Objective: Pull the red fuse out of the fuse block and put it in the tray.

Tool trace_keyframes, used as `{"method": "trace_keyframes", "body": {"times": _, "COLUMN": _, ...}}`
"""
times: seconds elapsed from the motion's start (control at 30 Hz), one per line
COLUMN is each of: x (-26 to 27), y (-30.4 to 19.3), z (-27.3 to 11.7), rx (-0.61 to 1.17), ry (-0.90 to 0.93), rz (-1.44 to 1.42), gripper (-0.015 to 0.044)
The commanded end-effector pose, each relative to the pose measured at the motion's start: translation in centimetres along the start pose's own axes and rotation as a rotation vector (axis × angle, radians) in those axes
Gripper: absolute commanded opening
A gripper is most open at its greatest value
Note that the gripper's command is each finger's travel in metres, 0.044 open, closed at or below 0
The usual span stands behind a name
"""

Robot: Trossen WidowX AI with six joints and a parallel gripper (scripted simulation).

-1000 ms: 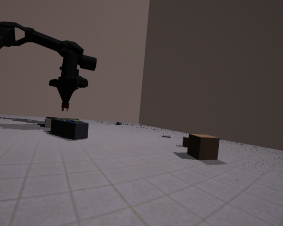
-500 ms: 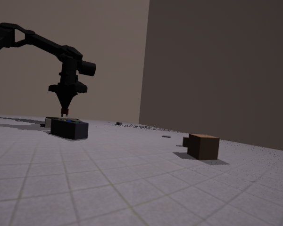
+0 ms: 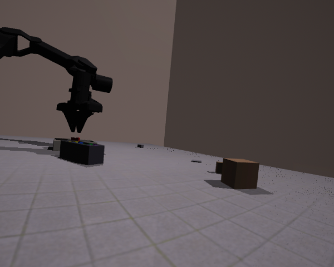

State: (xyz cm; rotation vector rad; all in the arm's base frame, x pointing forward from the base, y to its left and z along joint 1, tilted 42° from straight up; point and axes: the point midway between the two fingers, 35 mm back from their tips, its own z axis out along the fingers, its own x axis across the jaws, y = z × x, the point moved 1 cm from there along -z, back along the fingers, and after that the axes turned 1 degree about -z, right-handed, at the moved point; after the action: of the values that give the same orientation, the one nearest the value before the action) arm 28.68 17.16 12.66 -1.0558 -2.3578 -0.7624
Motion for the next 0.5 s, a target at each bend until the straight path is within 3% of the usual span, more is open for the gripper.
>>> {"method": "trace_keyframes", "body": {"times": 0.0, "x": 0.0, "y": 0.0, "z": -0.1, "rx": -0.002, "ry": -0.001, "rz": 0.0, "gripper": 0.0263}}
{"method": "trace_keyframes", "body": {"times": 0.1, "x": -0.1, "y": 0.0, "z": -0.3, "rx": -0.002, "ry": -0.001, "rz": 0.0, "gripper": 0.033}}
{"method": "trace_keyframes", "body": {"times": 0.23, "x": -0.1, "y": -0.1, "z": -3.6, "rx": -0.003, "ry": 0.002, "rz": 0.007, "gripper": 0.033}}
{"method": "trace_keyframes", "body": {"times": 0.47, "x": -0.1, "y": -0.1, "z": -3.8, "rx": -0.003, "ry": 0.002, "rz": 0.007, "gripper": 0.033}}
